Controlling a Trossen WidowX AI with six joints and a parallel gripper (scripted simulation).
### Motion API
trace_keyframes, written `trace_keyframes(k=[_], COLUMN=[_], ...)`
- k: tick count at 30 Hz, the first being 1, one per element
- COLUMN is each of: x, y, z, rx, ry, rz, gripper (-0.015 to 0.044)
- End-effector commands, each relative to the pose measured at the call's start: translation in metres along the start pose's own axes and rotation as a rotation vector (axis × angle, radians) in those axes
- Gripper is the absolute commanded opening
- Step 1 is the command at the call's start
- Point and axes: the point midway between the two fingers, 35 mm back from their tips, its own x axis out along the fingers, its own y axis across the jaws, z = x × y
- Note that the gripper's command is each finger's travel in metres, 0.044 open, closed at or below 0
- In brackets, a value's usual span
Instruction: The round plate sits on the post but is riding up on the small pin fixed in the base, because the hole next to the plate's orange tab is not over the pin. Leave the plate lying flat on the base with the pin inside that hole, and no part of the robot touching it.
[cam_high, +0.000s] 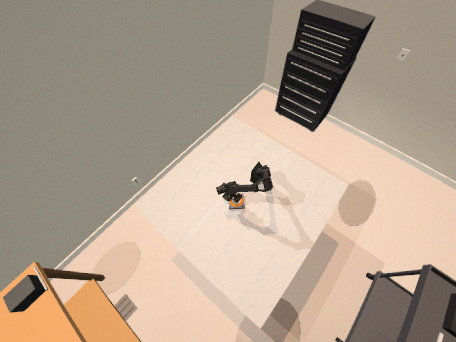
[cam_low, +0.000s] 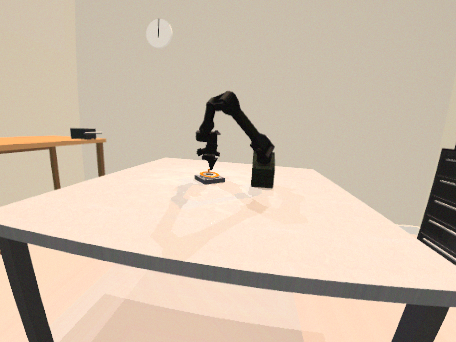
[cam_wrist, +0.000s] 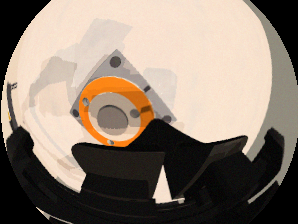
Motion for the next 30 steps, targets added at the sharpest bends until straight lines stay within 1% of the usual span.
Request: trace_keyframes(k=[1, 21, 30], x=[-0.001, -0.001, -0.046], y=[0.002, 0.007, 0.007], z=[0.008, 0.021, 0.015], rx=[-0.004, -0.005, -0.004], ry=[-0.007, -0.007, -0.007], rz=[0.003, 0.003, 0.002], gripper=[0.0, 0.0, 0.0])
